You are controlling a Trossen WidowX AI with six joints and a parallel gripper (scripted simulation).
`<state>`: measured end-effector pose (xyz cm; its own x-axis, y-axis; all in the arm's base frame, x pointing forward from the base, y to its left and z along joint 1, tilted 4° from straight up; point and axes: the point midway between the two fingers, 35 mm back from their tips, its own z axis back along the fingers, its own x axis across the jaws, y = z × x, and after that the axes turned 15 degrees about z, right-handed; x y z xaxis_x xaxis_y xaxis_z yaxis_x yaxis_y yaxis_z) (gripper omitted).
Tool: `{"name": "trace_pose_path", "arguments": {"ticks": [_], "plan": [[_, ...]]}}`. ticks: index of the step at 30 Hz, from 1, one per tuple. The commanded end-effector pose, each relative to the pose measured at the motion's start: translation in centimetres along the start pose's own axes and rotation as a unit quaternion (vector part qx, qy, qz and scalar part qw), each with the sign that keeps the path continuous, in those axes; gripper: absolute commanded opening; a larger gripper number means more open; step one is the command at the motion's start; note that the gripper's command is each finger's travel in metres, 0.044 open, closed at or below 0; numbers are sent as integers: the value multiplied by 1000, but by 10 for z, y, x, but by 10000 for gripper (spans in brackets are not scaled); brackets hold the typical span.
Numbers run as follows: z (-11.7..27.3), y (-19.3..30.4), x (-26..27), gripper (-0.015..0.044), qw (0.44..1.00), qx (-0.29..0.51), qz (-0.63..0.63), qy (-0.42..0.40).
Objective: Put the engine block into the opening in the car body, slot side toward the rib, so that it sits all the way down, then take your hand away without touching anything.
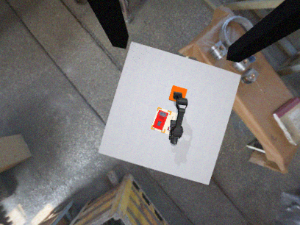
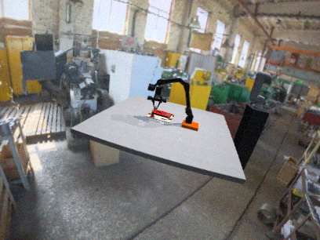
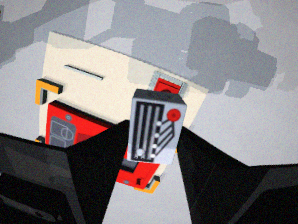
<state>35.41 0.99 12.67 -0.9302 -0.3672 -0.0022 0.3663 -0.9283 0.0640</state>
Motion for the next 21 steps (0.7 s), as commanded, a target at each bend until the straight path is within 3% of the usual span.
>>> {"name": "trace_pose_path", "arguments": {"ticks": [1,21], "plan": [[-3,7,3,0,999,-1,-55,-1],[-20,50,23,0,922,3,-388,-1]]}}
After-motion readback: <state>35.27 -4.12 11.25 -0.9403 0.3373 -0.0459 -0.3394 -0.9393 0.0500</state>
